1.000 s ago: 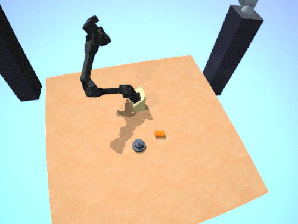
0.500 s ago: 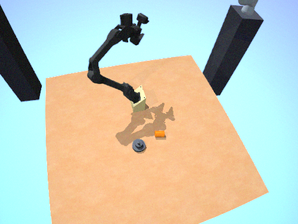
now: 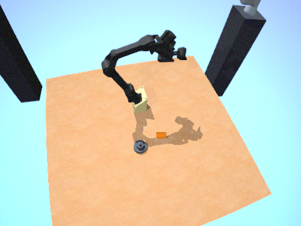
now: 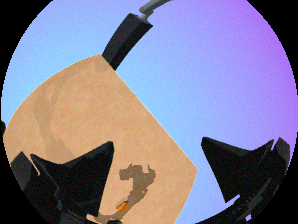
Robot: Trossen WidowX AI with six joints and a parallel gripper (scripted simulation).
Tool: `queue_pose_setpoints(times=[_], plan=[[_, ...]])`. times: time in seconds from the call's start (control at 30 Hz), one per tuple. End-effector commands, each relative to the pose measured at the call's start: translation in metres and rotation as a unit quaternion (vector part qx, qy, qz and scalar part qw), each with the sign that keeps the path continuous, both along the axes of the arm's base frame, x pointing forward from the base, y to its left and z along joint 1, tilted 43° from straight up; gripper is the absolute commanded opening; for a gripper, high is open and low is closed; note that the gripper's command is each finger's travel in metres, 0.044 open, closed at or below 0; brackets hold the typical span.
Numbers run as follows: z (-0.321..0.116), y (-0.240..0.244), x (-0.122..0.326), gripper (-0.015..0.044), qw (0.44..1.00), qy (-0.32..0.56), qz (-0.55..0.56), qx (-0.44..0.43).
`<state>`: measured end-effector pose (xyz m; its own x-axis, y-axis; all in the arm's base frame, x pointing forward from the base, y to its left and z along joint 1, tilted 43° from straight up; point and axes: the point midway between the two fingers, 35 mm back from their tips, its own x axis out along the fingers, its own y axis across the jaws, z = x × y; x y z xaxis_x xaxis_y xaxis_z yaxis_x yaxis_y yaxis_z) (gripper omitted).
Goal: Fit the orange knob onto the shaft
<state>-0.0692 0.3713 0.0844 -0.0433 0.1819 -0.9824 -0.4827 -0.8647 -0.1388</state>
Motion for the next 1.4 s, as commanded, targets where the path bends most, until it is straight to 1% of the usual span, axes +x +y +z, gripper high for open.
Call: queue_pose_setpoints(times=[0.0,0.13,0.27,0.47,0.67,0.7,0.77,0.93,1.07,1.37], plan=[[-0.032,-0.007,0.067,0.0440,0.989,-0.048,-0.120,-0.068],[-0.060,-0.028,0.128,0.0440,0.961,-0.087,-0.227,-0.135],[-0.085,-0.061,0.184,0.0440,0.914,-0.129,-0.324,-0.206],[-0.114,-0.131,0.259,0.0440,0.813,-0.209,-0.437,-0.323],[-0.135,-0.219,0.313,0.0440,0.692,-0.278,-0.499,-0.442],[-0.137,-0.231,0.318,0.0440,0.676,-0.286,-0.502,-0.457],[-0.139,-0.241,0.322,0.0440,0.663,-0.292,-0.505,-0.469],[-0.139,-0.241,0.322,0.0440,0.663,-0.292,-0.505,-0.470],[-0.155,-0.256,0.325,0.0440,0.663,-0.292,-0.505,-0.470],[-0.161,-0.261,0.326,0.0440,0.663,-0.292,-0.505,-0.470]])
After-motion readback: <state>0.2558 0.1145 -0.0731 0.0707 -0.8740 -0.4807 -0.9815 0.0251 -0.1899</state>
